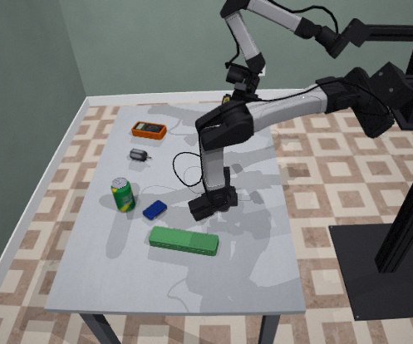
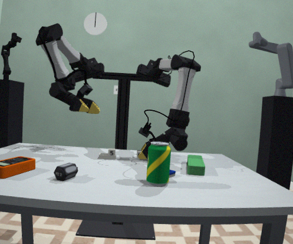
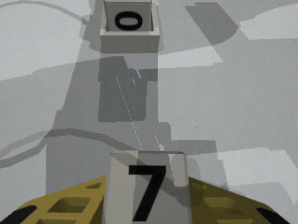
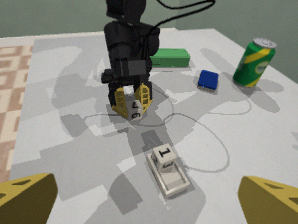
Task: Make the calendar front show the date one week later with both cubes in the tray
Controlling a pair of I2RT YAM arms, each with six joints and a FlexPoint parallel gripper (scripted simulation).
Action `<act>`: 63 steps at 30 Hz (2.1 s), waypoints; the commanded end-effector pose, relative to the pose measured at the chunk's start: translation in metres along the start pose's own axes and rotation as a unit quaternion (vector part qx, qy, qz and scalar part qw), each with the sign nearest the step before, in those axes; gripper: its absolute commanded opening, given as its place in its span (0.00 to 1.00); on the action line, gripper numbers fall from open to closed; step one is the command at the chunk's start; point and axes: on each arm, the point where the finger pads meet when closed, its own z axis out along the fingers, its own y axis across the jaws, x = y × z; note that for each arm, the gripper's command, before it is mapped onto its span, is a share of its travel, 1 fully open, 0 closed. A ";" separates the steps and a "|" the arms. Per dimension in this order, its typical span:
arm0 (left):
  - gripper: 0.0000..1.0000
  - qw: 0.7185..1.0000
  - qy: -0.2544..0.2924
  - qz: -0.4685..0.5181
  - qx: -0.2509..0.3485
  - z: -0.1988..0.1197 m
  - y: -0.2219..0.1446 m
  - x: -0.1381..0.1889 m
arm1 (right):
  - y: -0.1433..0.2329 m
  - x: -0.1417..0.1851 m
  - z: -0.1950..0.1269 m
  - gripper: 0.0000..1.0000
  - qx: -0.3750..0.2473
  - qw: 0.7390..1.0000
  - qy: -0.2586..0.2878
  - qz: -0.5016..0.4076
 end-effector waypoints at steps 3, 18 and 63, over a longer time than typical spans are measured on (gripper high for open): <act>0.20 1.000 -0.013 -0.001 0.005 0.011 0.009 -0.007 | -0.001 -0.001 0.000 1.00 0.002 1.000 0.000 -0.003; 0.55 1.000 -0.004 0.017 -0.013 -0.072 0.021 -0.005 | -0.001 -0.001 0.000 1.00 0.002 1.000 0.000 -0.003; 0.55 0.789 0.600 -0.103 -0.078 -0.019 0.052 -0.048 | -0.001 -0.001 0.000 1.00 0.002 1.000 0.000 -0.003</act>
